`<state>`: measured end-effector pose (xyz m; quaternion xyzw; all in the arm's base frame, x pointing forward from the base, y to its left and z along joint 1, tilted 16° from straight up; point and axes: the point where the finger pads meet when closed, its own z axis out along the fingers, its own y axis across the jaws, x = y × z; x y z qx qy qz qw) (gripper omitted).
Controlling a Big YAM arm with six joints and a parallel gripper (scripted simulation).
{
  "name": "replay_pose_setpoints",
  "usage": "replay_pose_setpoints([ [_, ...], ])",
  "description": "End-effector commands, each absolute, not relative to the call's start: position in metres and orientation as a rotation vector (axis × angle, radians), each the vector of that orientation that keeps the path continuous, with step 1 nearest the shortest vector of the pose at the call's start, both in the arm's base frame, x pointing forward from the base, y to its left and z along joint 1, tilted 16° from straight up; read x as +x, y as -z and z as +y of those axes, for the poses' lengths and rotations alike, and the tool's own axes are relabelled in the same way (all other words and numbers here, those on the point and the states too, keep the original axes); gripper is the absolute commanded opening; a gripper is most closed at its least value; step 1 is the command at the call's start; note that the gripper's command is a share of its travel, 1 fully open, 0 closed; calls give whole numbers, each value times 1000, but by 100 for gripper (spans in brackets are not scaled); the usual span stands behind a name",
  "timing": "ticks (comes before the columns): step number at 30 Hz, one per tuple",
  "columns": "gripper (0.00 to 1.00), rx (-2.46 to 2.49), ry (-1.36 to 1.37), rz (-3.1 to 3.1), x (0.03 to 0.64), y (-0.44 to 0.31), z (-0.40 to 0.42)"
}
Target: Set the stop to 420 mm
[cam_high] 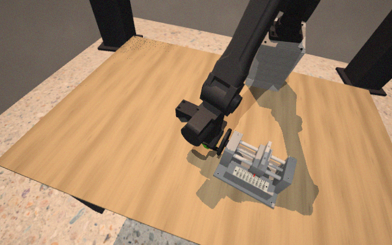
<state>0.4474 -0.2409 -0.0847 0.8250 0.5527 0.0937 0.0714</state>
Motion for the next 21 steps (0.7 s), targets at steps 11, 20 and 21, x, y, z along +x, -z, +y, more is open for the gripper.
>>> replay_pose_setpoints([
  [11,6,2394,-346,1612,491,25,-256],
  [20,6,2392,-347,1611,491,21,-256],
  [21,6,2393,-347,1612,490,19,-256],
])
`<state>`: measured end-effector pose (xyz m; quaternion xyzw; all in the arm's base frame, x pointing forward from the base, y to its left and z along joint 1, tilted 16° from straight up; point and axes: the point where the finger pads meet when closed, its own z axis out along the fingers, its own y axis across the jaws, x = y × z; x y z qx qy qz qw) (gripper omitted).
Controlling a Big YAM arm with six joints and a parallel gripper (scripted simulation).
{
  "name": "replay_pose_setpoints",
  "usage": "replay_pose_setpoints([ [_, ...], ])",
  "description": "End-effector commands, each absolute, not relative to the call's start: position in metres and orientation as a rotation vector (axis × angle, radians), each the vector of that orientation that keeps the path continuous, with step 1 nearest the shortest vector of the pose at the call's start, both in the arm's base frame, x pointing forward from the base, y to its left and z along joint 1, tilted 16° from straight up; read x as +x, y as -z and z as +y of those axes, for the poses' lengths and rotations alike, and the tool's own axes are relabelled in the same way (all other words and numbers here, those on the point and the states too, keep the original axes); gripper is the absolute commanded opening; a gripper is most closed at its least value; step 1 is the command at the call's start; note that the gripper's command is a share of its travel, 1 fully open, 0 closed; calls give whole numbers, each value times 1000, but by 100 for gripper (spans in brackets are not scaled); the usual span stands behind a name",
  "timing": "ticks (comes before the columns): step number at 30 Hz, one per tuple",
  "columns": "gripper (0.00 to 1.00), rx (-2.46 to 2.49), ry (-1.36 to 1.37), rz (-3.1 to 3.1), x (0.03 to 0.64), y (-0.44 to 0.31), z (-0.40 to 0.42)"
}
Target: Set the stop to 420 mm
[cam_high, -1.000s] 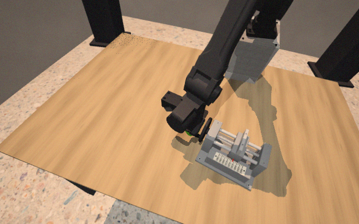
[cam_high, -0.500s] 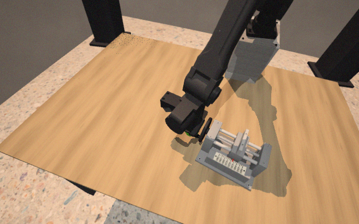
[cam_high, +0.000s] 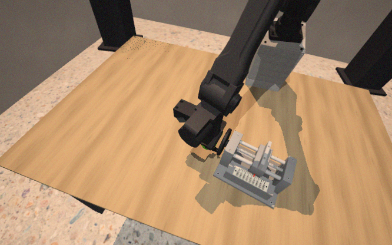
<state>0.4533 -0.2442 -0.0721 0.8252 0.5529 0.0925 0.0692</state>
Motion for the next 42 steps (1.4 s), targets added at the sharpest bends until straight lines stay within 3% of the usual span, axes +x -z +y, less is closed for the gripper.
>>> replay_pose_setpoints([
  [1,6,2393,-347,1612,490,17,-256],
  [42,6,2408,-330,1620,429,6,-243],
])
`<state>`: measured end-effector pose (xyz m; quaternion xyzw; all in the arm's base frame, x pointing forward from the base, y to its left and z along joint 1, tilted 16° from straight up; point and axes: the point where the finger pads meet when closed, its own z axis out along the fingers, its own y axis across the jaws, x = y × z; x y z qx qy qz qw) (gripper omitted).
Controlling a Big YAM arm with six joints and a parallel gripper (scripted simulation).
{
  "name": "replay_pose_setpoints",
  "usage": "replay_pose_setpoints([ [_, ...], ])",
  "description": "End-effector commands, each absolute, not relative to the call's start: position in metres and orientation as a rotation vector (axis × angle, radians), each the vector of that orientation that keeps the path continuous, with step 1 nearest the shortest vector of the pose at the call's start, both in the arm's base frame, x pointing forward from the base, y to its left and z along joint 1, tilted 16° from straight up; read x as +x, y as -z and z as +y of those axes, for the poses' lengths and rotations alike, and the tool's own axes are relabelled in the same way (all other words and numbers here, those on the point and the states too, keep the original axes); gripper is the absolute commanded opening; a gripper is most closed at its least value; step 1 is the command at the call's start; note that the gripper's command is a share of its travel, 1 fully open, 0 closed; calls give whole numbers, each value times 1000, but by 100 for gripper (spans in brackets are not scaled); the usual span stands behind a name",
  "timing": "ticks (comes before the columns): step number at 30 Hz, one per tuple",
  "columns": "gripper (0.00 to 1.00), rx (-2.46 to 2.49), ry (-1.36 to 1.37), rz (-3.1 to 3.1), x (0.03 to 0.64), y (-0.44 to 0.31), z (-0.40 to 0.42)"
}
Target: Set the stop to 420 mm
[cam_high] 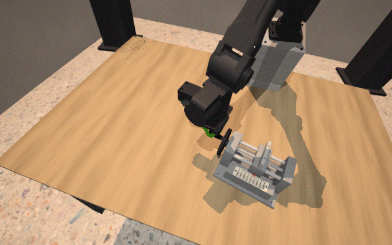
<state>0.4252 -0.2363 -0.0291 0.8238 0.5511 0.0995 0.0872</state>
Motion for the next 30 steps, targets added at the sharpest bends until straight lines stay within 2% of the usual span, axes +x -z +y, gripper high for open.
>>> replay_pose_setpoints([
  [1,6,2408,-329,1628,429,7,-239],
  [30,6,2406,-330,1615,399,22,-232],
])
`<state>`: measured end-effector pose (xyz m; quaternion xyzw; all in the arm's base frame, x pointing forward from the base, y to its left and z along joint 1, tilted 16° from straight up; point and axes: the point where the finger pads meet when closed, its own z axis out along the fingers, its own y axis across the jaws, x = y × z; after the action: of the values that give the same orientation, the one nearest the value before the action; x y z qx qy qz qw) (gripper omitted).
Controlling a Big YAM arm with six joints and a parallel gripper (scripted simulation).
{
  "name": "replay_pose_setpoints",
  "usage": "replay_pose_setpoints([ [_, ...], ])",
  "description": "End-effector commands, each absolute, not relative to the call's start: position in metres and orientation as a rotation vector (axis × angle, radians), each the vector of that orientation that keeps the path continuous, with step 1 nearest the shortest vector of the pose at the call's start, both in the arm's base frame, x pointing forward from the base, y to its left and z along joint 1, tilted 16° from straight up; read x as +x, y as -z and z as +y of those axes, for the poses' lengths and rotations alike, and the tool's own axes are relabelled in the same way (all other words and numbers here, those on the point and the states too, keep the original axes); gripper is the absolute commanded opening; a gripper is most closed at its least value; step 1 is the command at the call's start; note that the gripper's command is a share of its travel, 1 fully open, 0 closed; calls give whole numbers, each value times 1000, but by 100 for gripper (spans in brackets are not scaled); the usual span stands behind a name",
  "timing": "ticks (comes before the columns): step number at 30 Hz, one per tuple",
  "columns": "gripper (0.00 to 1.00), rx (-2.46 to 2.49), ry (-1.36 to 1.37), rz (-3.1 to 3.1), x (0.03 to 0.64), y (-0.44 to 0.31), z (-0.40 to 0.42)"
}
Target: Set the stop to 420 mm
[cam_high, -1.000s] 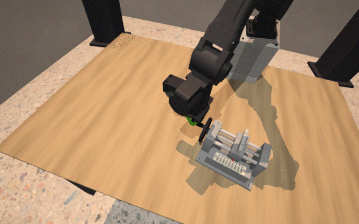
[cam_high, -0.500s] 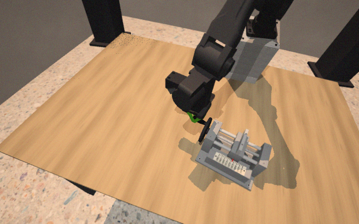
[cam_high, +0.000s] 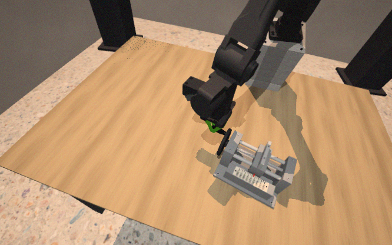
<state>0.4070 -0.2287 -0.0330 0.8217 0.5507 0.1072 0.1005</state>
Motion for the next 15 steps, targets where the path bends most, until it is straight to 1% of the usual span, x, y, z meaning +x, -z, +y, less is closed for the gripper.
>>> replay_pose_setpoints([
  [1,6,2410,-328,1618,397,24,-230],
  [15,6,2410,-327,1623,393,31,-226],
])
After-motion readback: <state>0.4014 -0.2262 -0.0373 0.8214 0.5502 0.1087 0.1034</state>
